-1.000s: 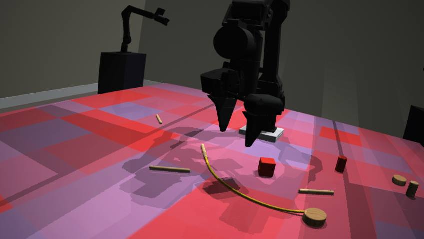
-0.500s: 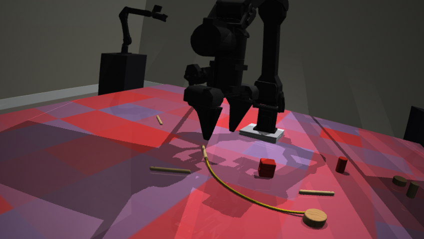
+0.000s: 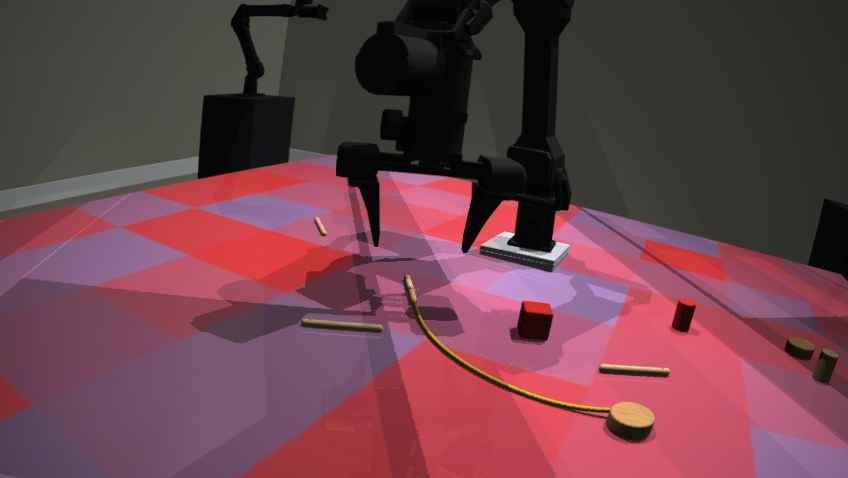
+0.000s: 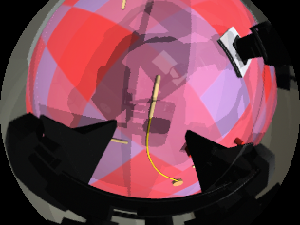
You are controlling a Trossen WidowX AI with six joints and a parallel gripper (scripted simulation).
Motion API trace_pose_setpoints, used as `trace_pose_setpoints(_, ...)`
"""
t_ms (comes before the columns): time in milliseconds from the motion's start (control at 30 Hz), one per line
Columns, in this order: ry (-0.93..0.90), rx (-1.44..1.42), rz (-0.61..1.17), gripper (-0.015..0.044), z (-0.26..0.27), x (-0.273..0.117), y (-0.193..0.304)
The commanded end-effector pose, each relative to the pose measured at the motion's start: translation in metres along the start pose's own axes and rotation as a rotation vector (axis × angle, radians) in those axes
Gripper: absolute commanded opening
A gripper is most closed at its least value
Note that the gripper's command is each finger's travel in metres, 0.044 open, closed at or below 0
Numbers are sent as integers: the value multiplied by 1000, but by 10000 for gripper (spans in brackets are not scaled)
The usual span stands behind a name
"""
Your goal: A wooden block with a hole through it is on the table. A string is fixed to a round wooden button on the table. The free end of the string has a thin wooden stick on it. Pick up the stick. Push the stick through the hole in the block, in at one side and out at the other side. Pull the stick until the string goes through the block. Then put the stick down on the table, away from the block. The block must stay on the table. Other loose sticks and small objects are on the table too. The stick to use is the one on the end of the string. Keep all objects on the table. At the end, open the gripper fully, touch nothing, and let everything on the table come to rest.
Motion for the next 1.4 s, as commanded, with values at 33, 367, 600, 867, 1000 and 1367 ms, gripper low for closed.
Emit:
trace_pose_setpoints(33, -1, 23, -5, 387, 0, 0, -1)
trace_pose_setpoints(367, -1, 23, -5, 125, 0, 0, -1)
trace_pose_setpoints(600, -1, 23, -5, 123, 0, 0, -1)
trace_pose_setpoints(867, -1, 23, -5, 123, 1, 7, -1)
trace_pose_setpoints(1000, -2, 23, -5, 123, 1, 14, -1)
trace_pose_setpoints(1367, -2, 23, -5, 123, 2, 32, 0)
Point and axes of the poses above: the point midway between the two fingers, 35 mm back from their tips, its own x axis out along the fingers, its own z axis across the jaws, y = z × x, the point moved 4 cm from there along -x, back along the fingers, and after that the axes turned 11 degrees about -x, right-handed, at the moved point
